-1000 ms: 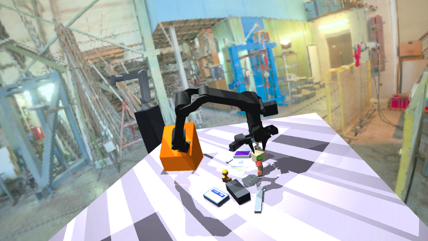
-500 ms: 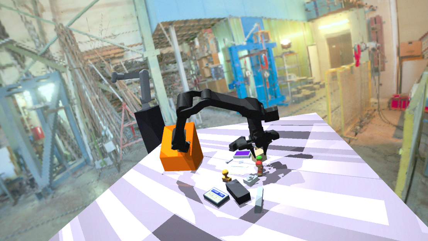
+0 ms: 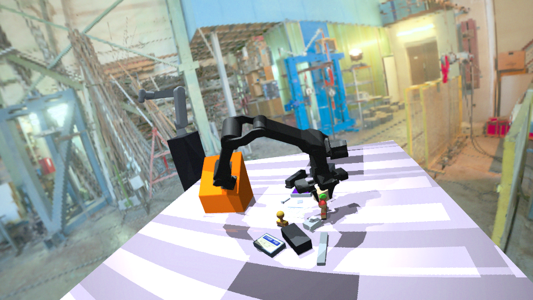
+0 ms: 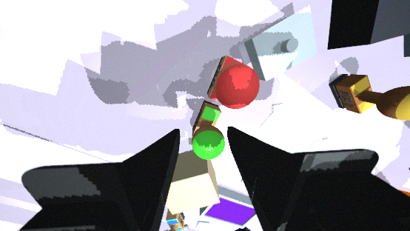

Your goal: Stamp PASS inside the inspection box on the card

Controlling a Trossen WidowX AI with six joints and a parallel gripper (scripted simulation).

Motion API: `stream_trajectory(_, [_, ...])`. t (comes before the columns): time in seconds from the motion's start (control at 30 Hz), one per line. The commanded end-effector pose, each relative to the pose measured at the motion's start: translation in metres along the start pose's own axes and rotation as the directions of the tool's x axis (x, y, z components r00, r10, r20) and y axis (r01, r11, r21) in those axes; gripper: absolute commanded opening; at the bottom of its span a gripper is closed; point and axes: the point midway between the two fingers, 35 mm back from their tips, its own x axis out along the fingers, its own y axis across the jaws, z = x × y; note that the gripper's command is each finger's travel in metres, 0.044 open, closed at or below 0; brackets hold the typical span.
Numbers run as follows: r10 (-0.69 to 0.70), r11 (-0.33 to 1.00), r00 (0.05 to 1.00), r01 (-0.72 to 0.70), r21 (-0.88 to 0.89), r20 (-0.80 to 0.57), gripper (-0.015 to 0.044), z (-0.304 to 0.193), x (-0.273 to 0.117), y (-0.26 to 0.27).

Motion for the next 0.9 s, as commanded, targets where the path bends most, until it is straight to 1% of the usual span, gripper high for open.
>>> stream_trajectory(0.0, [-0.007, 1.0, 1.0, 0.007, -0.01, 0.003, 0.0218, -0.002, 0.0088, -0.0019])
stream_trajectory(0.33, [-0.007, 1.0, 1.0, 0.007, -0.01, 0.004, 0.0218, -0.002, 0.0174, -0.003])
stream_trajectory(0.43, [-0.004, 1.0, 1.0, 0.004, -0.001, 0.001, 0.0139, -0.0003, 0.015, -0.002])
stream_trajectory(0.77, [-0.004, 1.0, 1.0, 0.004, -0.001, 0.001, 0.0072, -0.0003, 0.015, -0.002])
stream_trajectory(0.87, [-0.004, 1.0, 1.0, 0.004, -0.001, 0.001, 0.0, -0.0003, 0.0143, -0.0019])
